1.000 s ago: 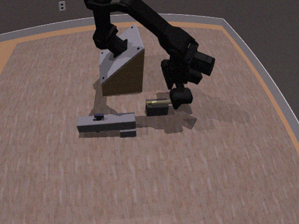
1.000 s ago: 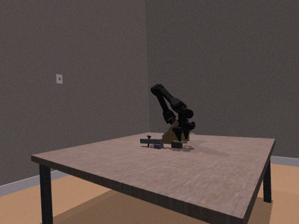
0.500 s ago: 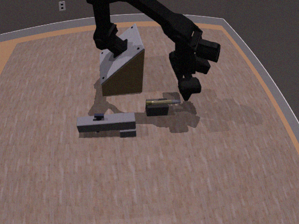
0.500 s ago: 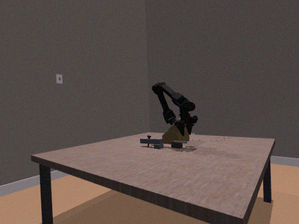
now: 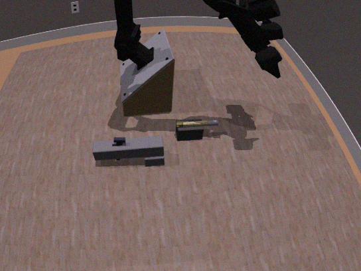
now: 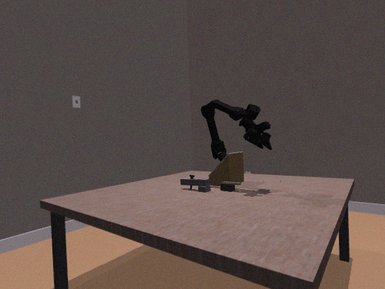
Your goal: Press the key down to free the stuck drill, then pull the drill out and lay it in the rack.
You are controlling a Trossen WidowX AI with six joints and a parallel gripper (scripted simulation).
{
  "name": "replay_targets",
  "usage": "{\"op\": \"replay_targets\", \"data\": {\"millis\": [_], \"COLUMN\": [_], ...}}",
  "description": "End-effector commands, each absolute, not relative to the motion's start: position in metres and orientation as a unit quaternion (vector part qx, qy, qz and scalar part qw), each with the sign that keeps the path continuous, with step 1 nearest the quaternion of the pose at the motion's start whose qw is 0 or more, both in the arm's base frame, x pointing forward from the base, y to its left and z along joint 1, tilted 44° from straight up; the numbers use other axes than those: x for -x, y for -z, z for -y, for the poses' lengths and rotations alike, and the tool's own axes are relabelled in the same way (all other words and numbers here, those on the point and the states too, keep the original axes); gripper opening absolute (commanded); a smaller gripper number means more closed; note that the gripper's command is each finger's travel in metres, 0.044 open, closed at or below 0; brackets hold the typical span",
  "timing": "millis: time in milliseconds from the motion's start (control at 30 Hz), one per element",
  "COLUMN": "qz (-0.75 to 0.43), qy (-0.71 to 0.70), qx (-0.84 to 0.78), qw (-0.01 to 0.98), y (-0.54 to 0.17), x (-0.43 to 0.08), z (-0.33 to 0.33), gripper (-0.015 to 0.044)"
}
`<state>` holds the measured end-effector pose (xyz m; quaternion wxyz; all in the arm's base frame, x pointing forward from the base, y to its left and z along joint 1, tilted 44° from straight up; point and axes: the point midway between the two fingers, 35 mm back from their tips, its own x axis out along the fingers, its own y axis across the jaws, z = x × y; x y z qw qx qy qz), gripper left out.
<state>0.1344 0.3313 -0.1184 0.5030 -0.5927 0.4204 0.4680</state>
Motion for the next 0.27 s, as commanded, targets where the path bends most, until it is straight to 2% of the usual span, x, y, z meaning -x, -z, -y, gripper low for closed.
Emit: {"op": "replay_targets", "data": {"millis": [0,233], "qz": [-0.366,-0.283], "qy": [-0.535,-0.647], "qx": [0.540,0.443], "qw": [0.537,0.552], "y": [0.099,0.055], "x": [-0.100,-0.028], "z": [-0.388,-0.462], "gripper": [0.0440,0.0440]}}
